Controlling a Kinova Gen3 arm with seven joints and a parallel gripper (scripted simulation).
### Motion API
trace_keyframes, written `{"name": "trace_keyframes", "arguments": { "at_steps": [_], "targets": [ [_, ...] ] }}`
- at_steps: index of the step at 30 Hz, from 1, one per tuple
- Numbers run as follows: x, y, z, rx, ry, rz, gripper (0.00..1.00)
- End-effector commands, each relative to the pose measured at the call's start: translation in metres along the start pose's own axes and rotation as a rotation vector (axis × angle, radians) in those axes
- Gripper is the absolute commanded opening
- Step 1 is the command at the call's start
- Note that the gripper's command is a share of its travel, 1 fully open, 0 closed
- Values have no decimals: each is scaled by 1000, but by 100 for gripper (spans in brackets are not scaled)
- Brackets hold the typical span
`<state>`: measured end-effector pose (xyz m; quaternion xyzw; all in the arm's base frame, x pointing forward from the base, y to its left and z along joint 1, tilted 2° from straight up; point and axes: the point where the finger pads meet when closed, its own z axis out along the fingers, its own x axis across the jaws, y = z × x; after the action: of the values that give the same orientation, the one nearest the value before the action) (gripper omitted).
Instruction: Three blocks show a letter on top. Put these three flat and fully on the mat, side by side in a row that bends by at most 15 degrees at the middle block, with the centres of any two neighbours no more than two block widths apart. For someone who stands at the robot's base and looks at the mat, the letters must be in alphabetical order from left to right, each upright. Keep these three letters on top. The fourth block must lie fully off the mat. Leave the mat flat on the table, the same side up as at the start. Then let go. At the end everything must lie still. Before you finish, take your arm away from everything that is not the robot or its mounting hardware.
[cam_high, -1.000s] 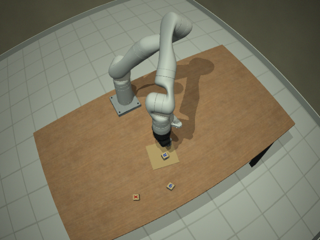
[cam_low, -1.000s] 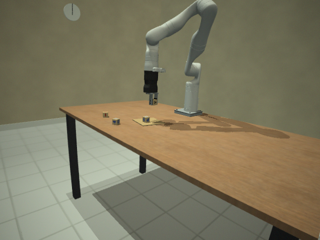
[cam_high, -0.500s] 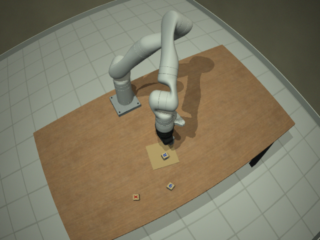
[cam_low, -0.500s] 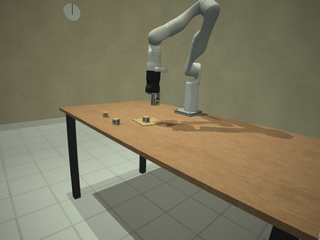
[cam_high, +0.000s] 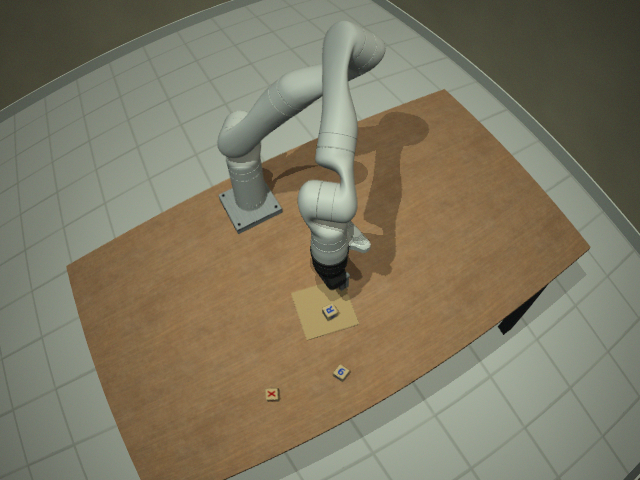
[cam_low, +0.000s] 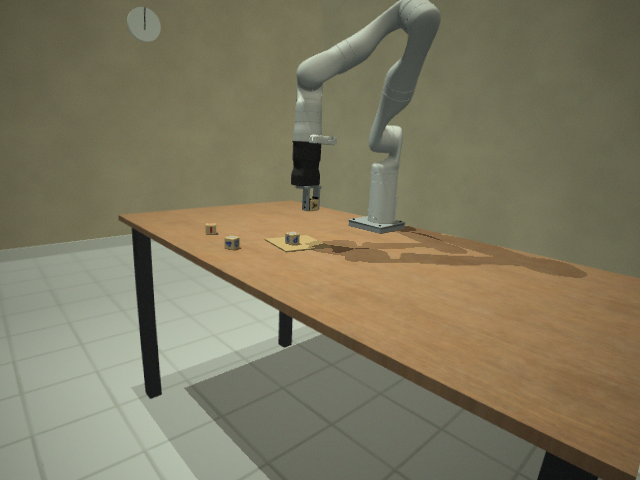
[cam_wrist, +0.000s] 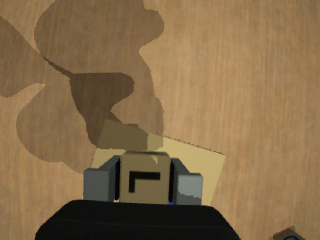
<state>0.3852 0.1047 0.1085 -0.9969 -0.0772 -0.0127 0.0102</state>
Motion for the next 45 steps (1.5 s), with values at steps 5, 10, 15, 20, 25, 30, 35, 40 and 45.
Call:
{"name": "trace_keyframes", "arguments": {
  "at_steps": [5,10,15,20,25,30,35,40,45],
  "targets": [
    [0,0,7,0,1,1,57],
    [1,0,25,0,1,1,57],
    [1,0,39,0,1,1,57],
    [1,-1,63,0,1,1,57],
    [1,-1,82,0,1,1,57],
    [2,-1,91,0,1,1,57],
    [2,-1,94,0,1,1,57],
    [2,-1,94,0,1,1,57],
    [2,-1,94,0,1,1,57]
  ]
}}
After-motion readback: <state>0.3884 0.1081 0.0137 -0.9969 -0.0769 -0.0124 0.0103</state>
